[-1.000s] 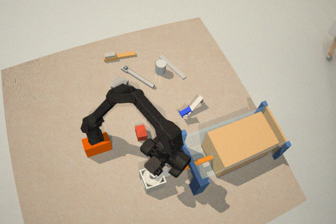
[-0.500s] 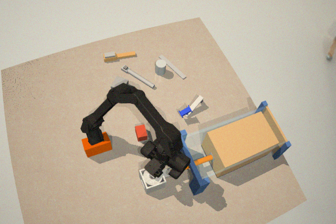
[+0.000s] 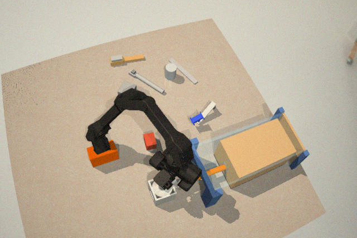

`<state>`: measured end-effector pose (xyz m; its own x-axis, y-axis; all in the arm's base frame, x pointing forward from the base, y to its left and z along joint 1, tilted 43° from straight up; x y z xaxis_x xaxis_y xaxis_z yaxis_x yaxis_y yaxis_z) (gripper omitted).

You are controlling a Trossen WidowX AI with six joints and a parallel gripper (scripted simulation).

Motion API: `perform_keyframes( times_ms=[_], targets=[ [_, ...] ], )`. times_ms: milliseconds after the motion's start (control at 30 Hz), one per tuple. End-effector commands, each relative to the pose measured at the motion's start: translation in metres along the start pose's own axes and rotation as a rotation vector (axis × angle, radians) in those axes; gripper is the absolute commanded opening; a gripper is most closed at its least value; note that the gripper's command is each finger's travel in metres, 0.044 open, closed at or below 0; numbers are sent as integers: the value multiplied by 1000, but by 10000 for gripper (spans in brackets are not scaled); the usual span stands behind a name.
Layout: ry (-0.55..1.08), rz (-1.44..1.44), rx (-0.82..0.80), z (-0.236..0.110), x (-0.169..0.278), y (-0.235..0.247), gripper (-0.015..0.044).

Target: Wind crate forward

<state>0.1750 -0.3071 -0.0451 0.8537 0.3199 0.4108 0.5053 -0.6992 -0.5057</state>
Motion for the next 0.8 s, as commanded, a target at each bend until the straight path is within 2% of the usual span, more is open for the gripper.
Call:
perform_keyframes(
  times_ms=[0,200,567,633,767],
  targets=[
    [0,0,-1,-1,0,0,282],
    [0,0,-1,-1,0,0,125],
    [0,0,-1,-1,0,0,52],
    [0,0,-1,-1,0,0,0],
    [0,0,-1,-1,0,0,0]
  ],
)
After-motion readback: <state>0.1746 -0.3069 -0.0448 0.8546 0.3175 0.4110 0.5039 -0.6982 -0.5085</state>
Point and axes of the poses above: the point midway between the two fingers, 35 mm back from their tips, its own z axis out along the fingers, its own y axis across the jaws, x = y × z, the point moved 7 cm from there along -z, back along the fingers, and after that the axes turned 9 degrees about -z, right-handed, at the moved point
